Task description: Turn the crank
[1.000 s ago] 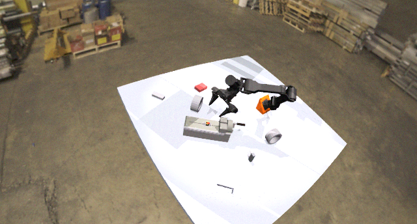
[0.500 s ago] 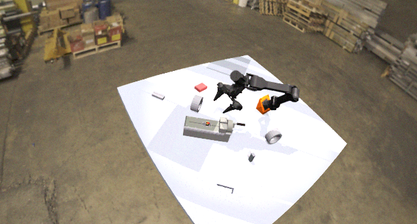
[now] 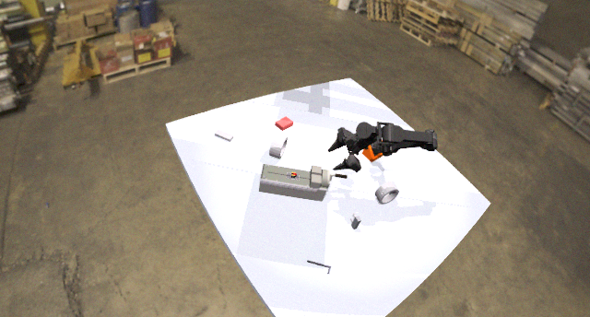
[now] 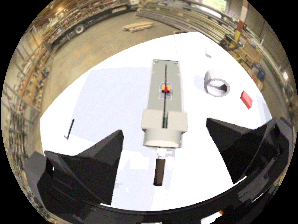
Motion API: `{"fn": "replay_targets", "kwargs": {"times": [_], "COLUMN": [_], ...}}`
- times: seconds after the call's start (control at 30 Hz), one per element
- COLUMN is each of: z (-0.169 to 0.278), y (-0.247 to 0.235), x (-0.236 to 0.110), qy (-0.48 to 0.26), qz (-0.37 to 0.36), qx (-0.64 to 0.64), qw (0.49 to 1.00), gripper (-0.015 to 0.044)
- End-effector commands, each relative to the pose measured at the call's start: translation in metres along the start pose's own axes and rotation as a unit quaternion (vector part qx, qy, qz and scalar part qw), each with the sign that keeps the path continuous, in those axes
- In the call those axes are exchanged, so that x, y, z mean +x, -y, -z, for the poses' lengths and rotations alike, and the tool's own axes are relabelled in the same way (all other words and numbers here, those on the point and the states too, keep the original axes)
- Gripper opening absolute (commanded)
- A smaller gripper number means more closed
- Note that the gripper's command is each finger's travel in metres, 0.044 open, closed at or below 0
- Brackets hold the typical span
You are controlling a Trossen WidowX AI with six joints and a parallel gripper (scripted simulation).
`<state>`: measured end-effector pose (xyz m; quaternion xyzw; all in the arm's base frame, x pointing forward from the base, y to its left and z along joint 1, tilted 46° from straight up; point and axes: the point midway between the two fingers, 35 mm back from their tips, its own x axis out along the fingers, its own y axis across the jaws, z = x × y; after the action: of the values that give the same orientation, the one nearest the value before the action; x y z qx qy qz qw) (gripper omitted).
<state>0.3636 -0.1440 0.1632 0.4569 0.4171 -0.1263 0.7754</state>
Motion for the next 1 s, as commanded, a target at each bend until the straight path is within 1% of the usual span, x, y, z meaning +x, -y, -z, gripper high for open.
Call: {"fn": "replay_targets", "kwargs": {"times": [0.0,0.13,0.37,0.7,0.97], "z": [0.018,0.033,0.034,0.059,0.065], "y": [-0.006,-0.011,-0.011,-0.013,-0.013], "x": [-0.015,-0.029,-0.029,-0.001,0.006], "qy": [0.009,0.024,0.025,0.025,0.024], "qz": [0.032,0.055,0.056,0.055,0.055], "qx": [0.048,0.087,0.088,0.089,0.089], "qw": [0.998,0.994,0.994,0.994,0.994], "gripper": [0.0440,0.0440,0.0440,0.0440,0.0440]}}
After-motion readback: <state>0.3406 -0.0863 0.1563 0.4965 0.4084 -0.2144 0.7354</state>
